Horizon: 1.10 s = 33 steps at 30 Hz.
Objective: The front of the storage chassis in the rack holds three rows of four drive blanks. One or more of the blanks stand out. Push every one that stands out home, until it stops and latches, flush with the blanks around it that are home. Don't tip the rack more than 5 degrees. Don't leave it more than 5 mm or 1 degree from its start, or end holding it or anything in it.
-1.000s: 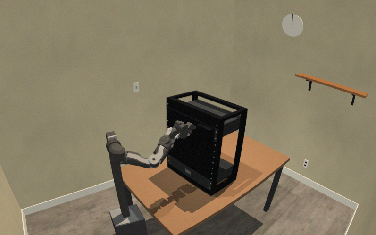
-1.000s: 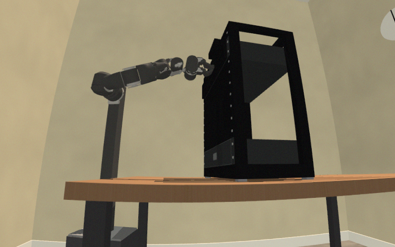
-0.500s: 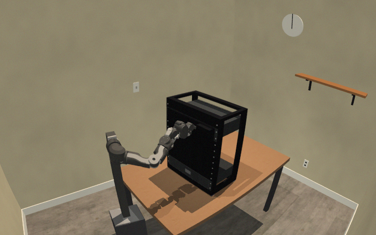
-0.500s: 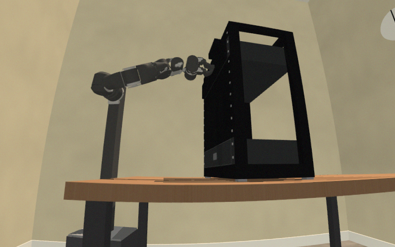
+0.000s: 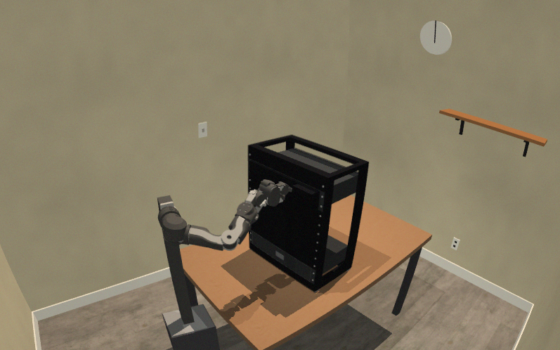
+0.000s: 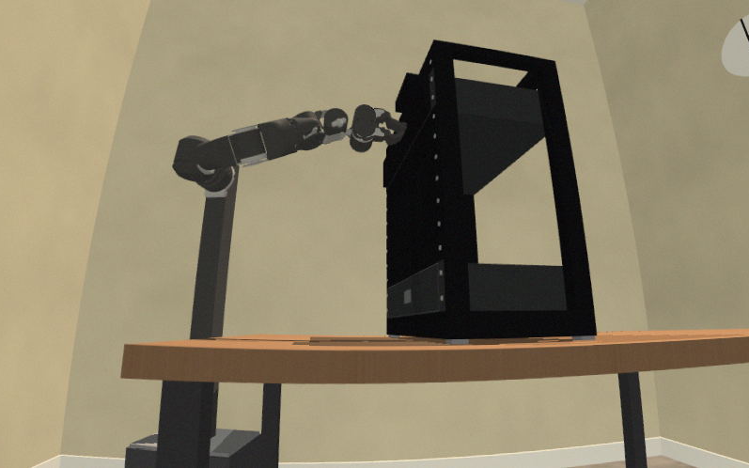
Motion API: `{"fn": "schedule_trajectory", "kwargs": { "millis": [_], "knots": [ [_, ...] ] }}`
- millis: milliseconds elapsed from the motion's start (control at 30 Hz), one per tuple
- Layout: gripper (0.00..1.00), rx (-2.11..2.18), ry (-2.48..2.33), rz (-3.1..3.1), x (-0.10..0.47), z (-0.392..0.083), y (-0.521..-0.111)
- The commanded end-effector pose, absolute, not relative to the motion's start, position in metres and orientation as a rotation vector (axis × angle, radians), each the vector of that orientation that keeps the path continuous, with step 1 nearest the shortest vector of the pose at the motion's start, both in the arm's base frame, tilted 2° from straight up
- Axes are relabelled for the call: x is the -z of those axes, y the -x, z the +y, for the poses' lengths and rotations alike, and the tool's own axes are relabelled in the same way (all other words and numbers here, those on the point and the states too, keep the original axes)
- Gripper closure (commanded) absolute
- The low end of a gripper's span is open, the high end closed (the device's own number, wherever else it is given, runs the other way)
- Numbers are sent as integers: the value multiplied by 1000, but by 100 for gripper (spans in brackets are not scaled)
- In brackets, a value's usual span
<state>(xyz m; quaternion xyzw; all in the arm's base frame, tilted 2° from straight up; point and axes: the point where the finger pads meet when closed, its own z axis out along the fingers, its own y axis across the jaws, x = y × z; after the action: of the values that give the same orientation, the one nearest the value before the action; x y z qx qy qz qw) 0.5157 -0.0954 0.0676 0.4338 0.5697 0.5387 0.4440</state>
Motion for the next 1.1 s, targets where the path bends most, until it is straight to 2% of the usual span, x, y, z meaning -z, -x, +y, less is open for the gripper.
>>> {"fn": "schedule_trajectory", "kwargs": {
  "millis": [0,233,600,1067],
  "knots": [
    [100,-1347,-1064,1399,-73,-95,-513],
    [100,-1346,-1064,1399,-73,-98,-497],
    [100,-1346,-1066,1400,-74,-114,-429],
    [100,-1345,-1069,1399,-79,-119,-411]
  ]
}}
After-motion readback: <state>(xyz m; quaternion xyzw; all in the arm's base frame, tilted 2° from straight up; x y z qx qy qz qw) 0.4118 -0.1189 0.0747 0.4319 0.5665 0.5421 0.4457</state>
